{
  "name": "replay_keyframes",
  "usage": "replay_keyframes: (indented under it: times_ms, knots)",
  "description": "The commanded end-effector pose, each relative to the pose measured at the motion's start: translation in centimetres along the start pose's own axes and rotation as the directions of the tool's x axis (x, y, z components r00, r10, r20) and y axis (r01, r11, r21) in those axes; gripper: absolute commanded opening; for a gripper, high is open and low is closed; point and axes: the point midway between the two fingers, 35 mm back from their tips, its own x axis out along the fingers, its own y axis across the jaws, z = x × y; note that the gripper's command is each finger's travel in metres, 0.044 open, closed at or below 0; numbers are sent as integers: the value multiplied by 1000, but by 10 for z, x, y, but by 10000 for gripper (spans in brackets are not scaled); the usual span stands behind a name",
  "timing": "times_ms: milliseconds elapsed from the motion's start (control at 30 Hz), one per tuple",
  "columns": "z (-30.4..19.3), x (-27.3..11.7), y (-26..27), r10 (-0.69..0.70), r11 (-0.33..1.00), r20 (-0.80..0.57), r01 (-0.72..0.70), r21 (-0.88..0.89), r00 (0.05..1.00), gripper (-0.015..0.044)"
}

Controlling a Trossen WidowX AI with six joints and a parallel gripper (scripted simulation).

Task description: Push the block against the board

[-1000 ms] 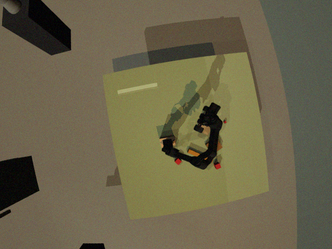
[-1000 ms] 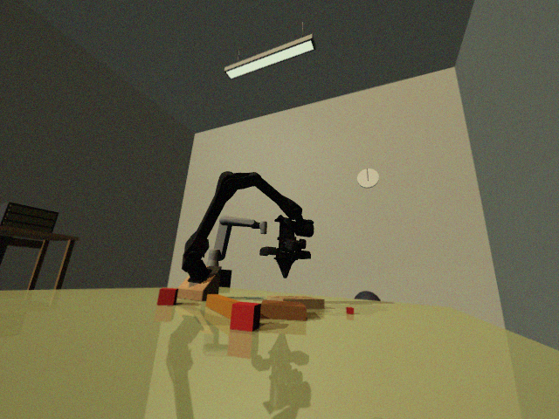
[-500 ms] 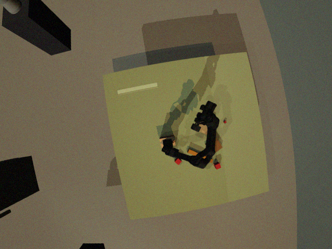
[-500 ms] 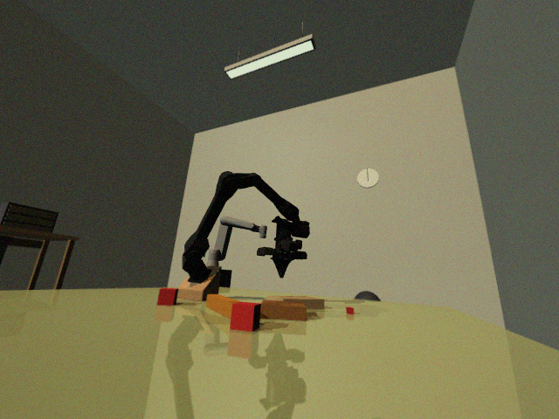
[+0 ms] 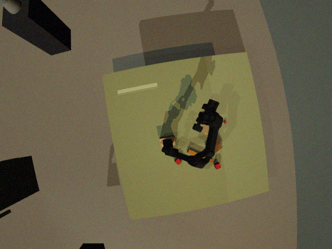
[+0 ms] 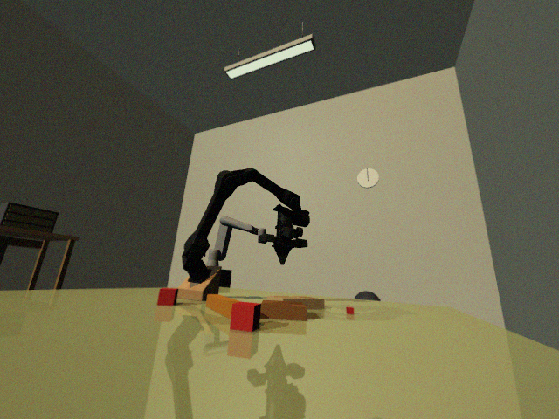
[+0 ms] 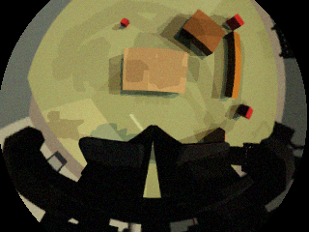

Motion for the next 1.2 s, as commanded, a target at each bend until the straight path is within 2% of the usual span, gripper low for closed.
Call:
replay_keyframes:
  times_ms: [0,800,1167]
  knots:
    - [0,-1,1,1,1000,-3,-1,4,1000,0]
    - [1,0,0,2,1000,0,-2,9,1000,0]
    - [38,16,-32,8,966,-5,-6,258,1000,0]
